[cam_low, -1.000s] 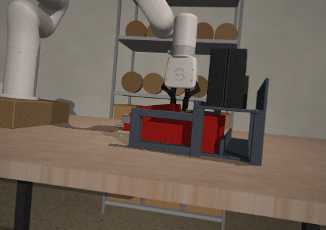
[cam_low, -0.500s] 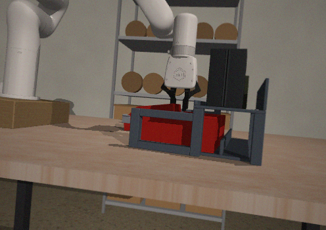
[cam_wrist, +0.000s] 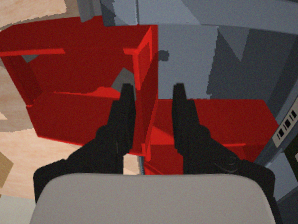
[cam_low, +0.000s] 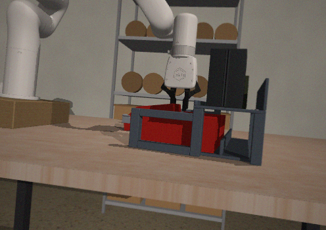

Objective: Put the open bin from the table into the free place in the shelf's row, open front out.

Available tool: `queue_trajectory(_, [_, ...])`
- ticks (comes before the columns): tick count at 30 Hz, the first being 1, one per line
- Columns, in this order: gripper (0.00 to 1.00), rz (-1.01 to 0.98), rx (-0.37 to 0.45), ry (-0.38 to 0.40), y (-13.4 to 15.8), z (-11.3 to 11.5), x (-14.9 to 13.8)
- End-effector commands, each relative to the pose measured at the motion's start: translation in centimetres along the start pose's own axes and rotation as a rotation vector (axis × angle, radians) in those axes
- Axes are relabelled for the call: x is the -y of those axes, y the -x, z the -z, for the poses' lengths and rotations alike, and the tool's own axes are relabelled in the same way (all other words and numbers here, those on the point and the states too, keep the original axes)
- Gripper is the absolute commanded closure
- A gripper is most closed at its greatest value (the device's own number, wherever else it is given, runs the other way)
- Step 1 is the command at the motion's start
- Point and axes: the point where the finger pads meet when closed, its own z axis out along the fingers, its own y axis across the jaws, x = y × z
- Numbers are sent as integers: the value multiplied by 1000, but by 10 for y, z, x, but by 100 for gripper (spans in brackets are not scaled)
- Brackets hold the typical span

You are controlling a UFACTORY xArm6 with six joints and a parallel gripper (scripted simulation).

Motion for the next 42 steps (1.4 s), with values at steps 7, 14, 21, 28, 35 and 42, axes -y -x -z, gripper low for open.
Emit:
queue_trajectory(7, [67, 0, -1, 5, 0, 2, -2])
queue_trajectory(14, [67, 0, -1, 5, 0, 2, -2])
queue_trajectory(21, [67, 0, -1, 5, 0, 2, -2])
queue_trajectory(28, [67, 0, -1, 5, 0, 2, -2])
queue_trajectory(35, [67, 0, -1, 5, 0, 32, -1])
queue_trajectory(42, [67, 0, -1, 5, 0, 32, -1])
